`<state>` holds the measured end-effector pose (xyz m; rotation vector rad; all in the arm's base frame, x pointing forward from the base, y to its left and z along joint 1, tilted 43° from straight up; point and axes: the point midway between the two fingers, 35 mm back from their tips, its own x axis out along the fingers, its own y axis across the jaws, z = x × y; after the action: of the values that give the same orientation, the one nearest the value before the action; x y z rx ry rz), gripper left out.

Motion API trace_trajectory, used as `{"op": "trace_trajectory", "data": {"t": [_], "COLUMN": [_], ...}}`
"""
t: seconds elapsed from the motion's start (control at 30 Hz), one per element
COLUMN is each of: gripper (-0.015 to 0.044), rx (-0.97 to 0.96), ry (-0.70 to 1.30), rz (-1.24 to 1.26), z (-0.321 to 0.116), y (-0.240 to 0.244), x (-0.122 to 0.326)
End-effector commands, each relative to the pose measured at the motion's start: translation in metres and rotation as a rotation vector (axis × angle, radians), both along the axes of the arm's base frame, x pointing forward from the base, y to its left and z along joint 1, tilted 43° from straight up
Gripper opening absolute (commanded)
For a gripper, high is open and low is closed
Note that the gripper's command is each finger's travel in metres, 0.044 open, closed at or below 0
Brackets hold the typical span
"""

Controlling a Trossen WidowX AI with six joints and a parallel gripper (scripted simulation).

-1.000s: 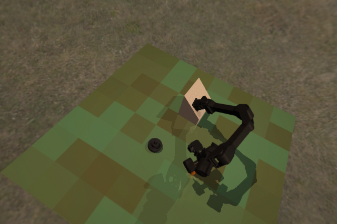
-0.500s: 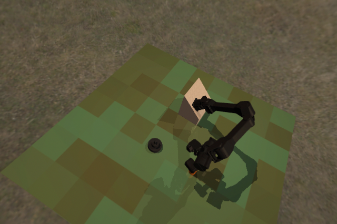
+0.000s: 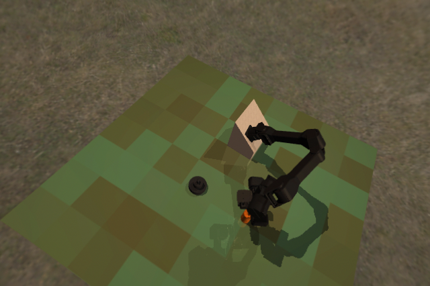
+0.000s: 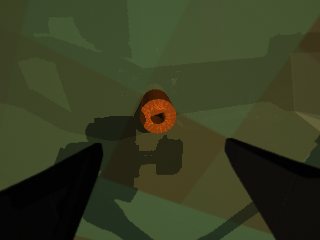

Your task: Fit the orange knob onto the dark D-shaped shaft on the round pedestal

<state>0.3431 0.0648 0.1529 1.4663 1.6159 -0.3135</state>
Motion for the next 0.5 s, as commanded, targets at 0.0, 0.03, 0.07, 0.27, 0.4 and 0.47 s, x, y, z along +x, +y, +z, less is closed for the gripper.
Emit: {"op": "trace_trajectory", "data": {"t": [0.0,0.03,0.07,0.27,0.4,0.47], "gripper": [0.0440,0.0440,0.0440,0.0440,0.0440,0.0440], "rx": [-0.090,-0.096,-0.103,-0.120,-0.120,-0.120], "ry": [-0.567,-0.605,-0.643,-0.742,-0.742,-0.742], "rz": [0.625,0.668,0.711,0.820,0.820,0.820], "z": [0.0005,0.0004,0.0004,0.0003,0.0003,0.0003], "y": [0.0010,0.0011,0.0011,0.0011,0.0011,0.0011], "x": [0.0003,0.0003,0.0003,0.0003,0.0003,0.0003]}}
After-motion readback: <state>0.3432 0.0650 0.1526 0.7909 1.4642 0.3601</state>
